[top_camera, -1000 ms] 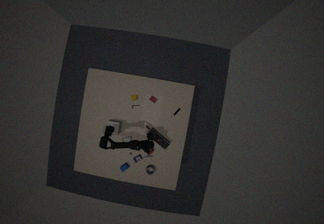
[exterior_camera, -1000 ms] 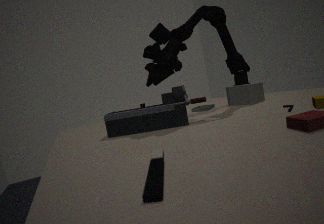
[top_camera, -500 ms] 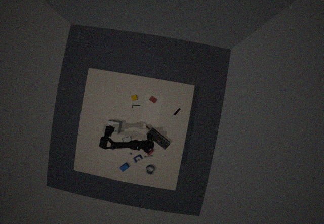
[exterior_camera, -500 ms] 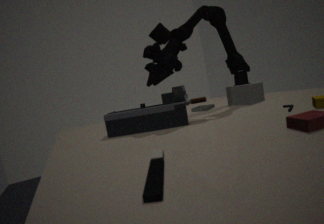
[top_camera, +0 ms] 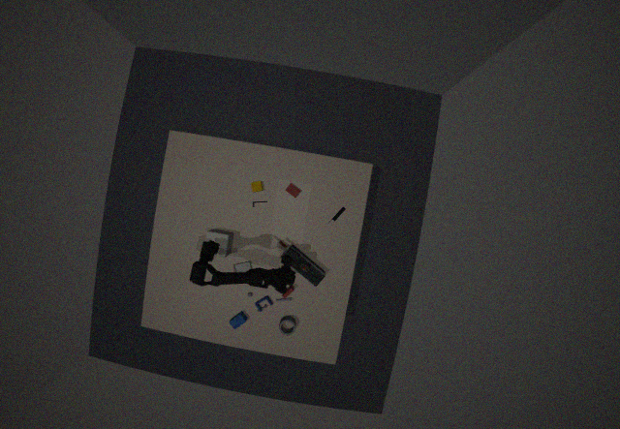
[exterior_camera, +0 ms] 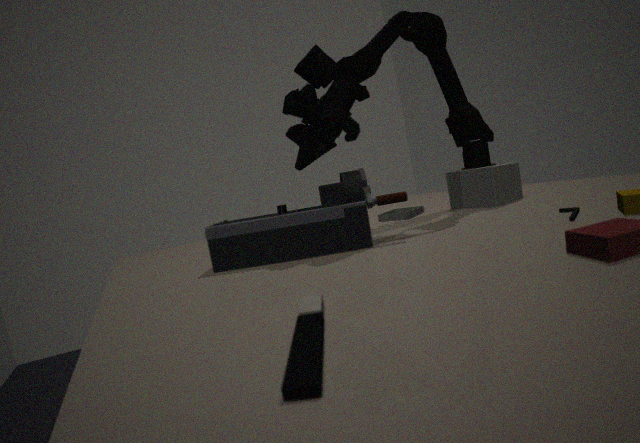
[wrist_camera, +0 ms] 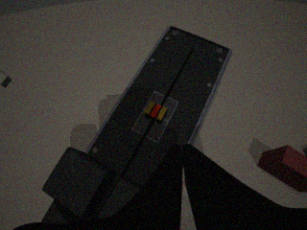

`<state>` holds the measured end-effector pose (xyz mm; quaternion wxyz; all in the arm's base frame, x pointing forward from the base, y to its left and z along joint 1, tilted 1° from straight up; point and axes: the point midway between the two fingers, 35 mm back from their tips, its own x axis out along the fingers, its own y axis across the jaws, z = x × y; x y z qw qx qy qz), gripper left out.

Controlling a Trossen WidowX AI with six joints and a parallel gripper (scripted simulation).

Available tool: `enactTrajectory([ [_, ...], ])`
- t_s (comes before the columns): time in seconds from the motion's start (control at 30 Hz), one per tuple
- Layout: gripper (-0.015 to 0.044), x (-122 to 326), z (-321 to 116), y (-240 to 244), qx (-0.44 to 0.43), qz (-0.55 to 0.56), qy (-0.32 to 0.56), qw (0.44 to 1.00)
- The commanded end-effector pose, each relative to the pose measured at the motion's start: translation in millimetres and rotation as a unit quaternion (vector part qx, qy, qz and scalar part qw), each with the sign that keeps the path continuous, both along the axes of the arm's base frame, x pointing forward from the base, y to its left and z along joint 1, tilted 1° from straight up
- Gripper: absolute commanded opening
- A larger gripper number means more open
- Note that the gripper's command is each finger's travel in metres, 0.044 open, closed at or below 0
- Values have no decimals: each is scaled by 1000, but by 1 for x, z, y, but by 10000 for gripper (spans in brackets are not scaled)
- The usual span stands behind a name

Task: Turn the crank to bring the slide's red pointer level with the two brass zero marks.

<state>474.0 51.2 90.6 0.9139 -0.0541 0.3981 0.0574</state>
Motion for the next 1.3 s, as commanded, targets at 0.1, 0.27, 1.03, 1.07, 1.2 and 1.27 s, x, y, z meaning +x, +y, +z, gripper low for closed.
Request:
enactTrajectory([
  [0.1,0,0,0,0,0,0,0,1000],
  [0.27,0,0,0,0,0,0,0,1000],
  [1.03,387,0,0,0,0,0,0,1000],
  [1.07,361,0,0,0,0,0,0,1000],
  [1.2,256,0,0,0,0,0,0,1000],
  [1.27,204,0,0,0,0,0,0,1000],
])
